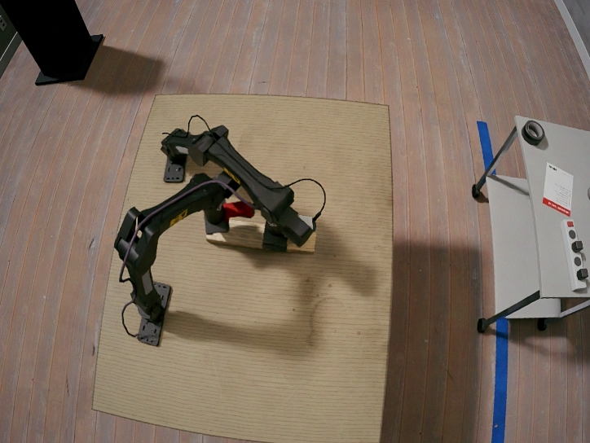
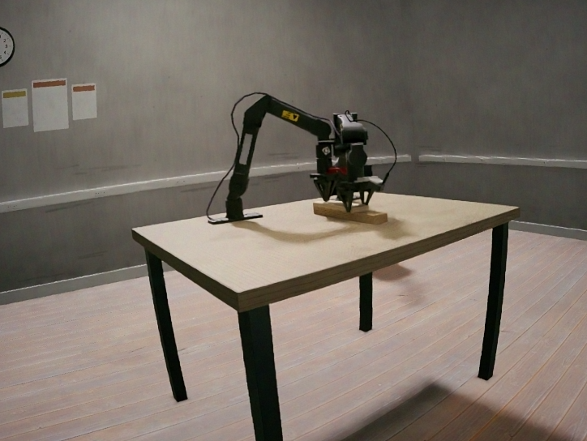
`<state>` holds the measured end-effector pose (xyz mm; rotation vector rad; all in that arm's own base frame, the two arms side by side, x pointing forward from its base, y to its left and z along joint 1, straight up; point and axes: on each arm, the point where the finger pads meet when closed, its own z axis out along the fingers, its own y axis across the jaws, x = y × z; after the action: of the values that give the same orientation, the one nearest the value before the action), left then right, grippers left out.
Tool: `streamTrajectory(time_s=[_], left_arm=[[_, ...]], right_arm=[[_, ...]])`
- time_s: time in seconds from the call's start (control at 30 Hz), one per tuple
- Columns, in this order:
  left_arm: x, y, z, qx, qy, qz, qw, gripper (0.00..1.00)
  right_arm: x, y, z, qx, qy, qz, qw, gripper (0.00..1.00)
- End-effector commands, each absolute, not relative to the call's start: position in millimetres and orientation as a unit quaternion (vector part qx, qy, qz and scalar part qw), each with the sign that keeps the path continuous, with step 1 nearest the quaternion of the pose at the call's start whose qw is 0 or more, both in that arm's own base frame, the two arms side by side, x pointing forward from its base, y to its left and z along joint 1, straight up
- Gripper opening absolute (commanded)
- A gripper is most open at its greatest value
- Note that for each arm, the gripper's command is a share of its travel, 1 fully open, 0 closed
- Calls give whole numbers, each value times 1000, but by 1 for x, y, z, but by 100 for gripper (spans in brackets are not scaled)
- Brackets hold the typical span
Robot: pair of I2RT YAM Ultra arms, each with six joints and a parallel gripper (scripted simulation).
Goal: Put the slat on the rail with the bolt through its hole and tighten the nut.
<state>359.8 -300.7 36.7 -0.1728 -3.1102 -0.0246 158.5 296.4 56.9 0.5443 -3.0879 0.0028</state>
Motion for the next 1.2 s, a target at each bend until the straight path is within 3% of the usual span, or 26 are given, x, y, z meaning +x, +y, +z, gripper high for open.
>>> streamTrajectory(time_s=[0.0, 0.9, 1.17], left_arm=[[361, -302, 42, -55, -998, -4, 7, 72], [361, -302, 42, -55, -998, -4, 7, 72], [361, -302, 42, -55, -998, -4, 7, 72]], right_arm=[[160, 296, 61, 85, -996, -3, -3, 12], [160, 296, 61, -398, -917, -5, -1, 12], [160, 296, 61, -410, -912, -5, 0, 12]])
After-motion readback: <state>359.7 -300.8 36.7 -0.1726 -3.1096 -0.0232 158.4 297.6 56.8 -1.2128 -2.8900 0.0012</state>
